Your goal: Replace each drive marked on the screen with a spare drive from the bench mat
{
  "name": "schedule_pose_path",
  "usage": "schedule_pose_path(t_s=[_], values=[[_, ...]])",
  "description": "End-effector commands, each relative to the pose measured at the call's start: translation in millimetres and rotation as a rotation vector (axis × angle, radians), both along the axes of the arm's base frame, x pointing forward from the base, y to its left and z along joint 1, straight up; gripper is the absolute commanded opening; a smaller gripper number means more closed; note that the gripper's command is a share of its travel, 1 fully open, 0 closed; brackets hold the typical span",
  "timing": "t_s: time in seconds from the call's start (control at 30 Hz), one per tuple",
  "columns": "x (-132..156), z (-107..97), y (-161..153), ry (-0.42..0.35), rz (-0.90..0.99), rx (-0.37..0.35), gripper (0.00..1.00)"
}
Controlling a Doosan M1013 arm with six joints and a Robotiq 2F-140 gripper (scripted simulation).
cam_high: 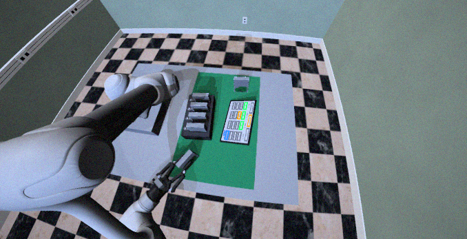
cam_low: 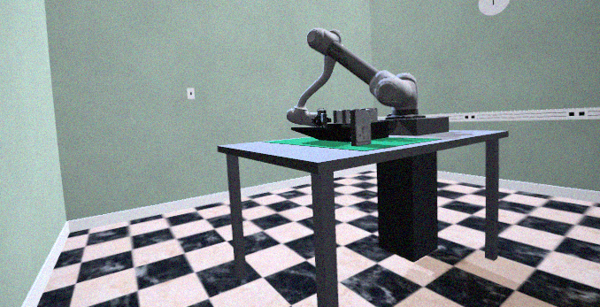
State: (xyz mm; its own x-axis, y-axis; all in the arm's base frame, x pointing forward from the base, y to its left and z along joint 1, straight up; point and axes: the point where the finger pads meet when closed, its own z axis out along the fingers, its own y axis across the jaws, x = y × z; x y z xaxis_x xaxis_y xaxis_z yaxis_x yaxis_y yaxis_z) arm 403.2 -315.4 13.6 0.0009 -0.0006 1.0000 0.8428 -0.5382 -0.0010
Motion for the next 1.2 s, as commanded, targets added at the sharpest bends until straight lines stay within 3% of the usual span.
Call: schedule_pose_path(t_s=[0.0,0.53,1.17], values=[[0.1,0.6,-0.2,-0.001,0.000,-0.001,0.40],[-3.0,0.6,-5.1,-0.001,0.000,-0.001,0.40],[-22.5,0.6,-35.7,-0.001,0.000,-0.001,0.40]])
